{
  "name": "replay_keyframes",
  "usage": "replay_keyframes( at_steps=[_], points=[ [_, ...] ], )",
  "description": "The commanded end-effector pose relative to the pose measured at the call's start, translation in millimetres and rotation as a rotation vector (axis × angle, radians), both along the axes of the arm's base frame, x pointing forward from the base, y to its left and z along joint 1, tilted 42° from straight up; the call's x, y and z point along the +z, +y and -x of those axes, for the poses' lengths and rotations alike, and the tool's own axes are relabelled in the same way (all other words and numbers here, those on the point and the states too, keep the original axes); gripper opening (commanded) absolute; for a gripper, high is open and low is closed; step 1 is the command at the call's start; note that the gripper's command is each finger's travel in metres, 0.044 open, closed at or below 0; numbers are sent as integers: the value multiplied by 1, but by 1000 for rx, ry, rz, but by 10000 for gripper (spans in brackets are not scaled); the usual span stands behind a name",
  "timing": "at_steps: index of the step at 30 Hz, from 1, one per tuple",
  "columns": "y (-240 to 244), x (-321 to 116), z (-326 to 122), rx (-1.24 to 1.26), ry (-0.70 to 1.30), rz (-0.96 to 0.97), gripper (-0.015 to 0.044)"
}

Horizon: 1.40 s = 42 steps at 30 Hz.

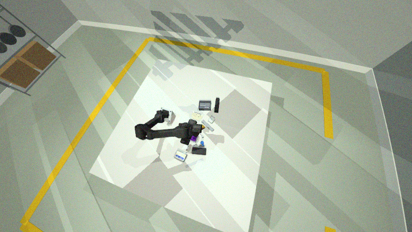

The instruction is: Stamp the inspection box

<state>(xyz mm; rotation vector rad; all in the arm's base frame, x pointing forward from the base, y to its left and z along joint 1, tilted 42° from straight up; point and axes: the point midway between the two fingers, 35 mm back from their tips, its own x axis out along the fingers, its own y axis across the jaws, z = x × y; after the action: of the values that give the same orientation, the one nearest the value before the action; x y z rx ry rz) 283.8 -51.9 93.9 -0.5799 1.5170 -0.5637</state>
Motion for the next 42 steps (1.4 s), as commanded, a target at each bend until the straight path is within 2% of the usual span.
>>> replay_keyframes(
  at_steps=[1, 42],
  points=[
    [-3, 0, 1, 5, -2, 4, 0],
    [-21, -20, 0, 4, -4, 3, 0]
  ],
)
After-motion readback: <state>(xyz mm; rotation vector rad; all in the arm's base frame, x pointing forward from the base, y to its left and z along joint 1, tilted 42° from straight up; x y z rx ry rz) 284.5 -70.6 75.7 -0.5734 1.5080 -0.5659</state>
